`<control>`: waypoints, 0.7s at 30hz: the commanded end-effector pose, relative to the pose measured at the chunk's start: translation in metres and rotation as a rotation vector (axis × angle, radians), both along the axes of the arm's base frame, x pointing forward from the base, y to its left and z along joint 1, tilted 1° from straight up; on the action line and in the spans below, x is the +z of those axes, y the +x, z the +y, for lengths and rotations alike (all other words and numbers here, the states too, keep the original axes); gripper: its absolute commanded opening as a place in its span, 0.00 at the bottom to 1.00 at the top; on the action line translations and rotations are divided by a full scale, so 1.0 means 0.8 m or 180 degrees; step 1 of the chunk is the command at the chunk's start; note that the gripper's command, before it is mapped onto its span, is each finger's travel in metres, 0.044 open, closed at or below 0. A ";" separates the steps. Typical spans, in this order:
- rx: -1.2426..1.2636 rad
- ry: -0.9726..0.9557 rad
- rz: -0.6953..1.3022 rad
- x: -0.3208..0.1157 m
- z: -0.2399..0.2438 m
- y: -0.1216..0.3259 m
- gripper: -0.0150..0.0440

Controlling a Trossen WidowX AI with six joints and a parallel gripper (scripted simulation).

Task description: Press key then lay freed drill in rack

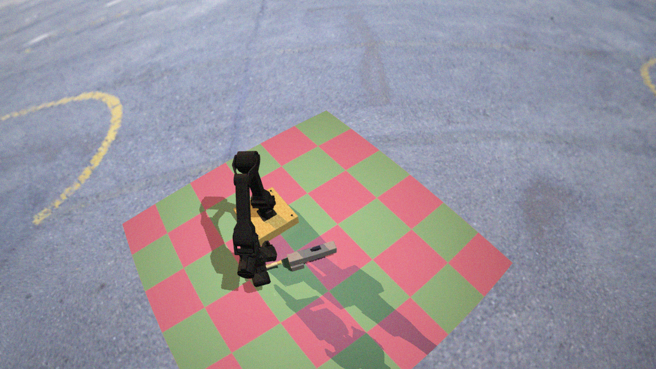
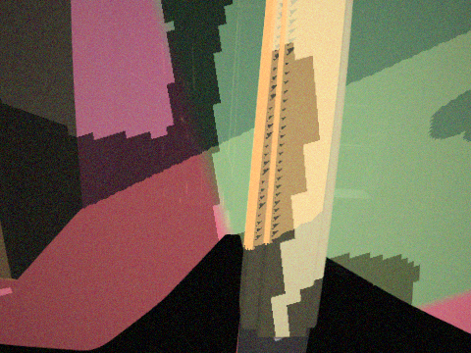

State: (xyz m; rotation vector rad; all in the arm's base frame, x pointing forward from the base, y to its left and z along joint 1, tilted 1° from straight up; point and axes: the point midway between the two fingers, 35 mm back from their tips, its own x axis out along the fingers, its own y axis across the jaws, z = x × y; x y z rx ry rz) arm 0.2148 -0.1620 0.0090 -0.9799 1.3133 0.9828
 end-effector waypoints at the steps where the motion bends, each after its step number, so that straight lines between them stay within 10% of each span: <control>1: 0.0016 -0.0016 -0.0010 0.004 0.000 0.000 0.25; 21: 0.0016 -0.0015 -0.0010 0.012 0.004 -0.002 0.25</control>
